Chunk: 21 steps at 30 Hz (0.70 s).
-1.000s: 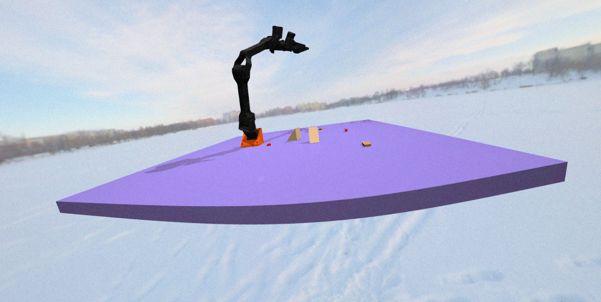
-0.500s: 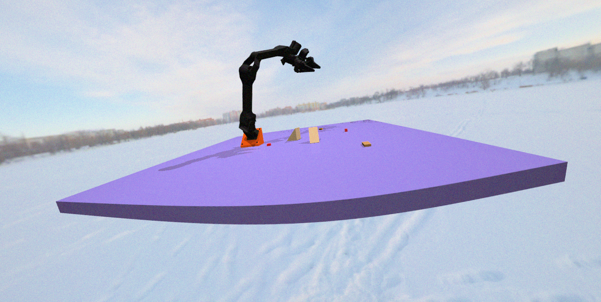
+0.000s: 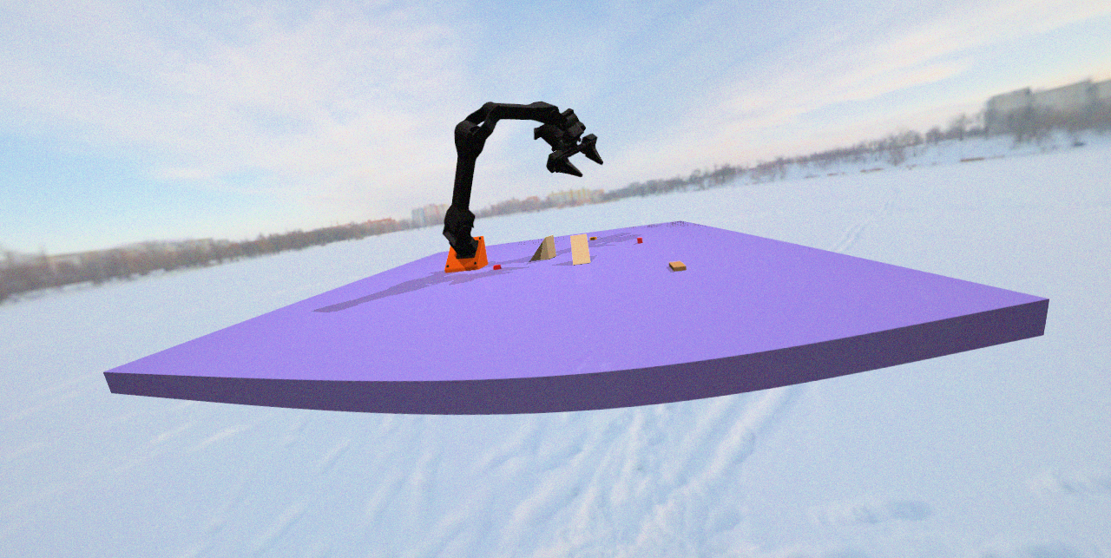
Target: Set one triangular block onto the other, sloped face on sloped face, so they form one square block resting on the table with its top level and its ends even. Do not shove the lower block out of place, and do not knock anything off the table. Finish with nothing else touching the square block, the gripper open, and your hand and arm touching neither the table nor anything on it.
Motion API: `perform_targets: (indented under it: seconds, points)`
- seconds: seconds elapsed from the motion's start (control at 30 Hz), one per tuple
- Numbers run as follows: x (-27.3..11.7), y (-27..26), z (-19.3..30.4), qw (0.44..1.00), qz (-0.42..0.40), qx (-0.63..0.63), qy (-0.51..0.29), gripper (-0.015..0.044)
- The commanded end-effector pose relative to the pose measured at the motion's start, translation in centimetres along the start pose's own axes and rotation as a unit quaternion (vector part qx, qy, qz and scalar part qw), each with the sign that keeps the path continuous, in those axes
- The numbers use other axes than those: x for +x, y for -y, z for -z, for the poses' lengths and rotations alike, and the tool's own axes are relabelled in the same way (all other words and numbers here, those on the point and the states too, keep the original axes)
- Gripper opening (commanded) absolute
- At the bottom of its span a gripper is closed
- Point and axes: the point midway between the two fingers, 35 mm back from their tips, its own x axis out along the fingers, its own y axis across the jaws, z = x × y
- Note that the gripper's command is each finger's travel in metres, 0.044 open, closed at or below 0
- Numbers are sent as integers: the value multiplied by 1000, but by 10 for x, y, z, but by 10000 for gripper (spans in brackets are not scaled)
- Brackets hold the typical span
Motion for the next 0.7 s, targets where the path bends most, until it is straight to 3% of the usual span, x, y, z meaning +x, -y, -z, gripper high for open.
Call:
perform_targets:
  seconds: [0.0, 0.37, 0.67]
  points:
    - [47, 51, 29, 990, 107, 84, -24, 440]
    - [86, 124, 49, 948, 251, 197, -2, 440]
    - [87, 128, 50, 944, 260, 203, 1, 440]
